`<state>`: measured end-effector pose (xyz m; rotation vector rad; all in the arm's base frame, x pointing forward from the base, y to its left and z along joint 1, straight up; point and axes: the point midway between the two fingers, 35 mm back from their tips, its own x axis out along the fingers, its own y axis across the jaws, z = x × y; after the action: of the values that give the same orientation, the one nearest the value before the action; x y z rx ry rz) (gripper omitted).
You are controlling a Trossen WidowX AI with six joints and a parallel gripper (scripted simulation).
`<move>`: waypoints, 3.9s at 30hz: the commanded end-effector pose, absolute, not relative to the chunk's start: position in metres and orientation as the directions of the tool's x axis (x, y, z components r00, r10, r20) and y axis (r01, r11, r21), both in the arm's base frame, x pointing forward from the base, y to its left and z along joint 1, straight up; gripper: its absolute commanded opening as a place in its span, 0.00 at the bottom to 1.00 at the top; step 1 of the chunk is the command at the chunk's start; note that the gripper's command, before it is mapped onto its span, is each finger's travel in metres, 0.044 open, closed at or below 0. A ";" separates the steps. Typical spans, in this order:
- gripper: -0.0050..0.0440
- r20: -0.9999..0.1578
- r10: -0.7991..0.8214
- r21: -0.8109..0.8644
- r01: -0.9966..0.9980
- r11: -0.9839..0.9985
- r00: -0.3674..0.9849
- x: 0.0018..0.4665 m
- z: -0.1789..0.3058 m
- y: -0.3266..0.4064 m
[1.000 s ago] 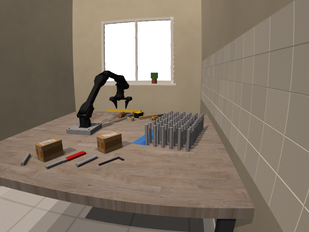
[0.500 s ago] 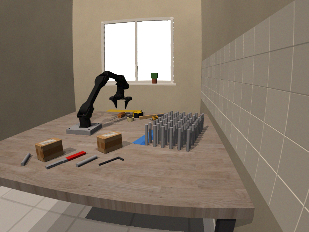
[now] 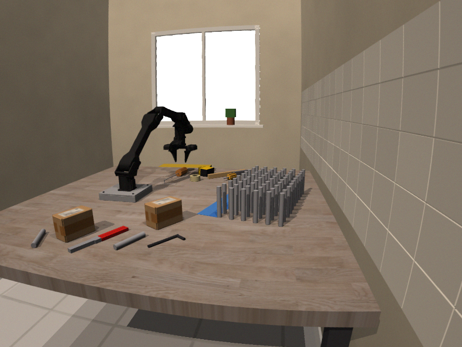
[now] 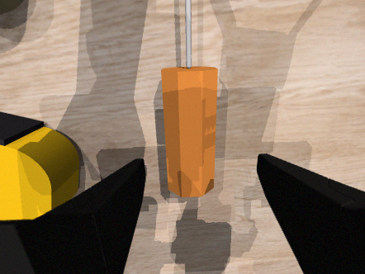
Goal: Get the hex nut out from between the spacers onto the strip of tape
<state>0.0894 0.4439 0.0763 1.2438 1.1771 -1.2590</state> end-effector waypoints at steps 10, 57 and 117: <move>0.67 -1.000 0.029 0.002 0.997 -0.074 0.004 0.094 0.075 0.450; 0.57 -0.999 0.037 0.003 0.997 -0.072 0.006 0.094 0.023 0.451; 0.00 -0.999 0.037 0.027 0.839 0.543 0.008 0.092 0.083 0.449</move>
<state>0.0897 0.4455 0.0666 0.8454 1.3977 -0.8557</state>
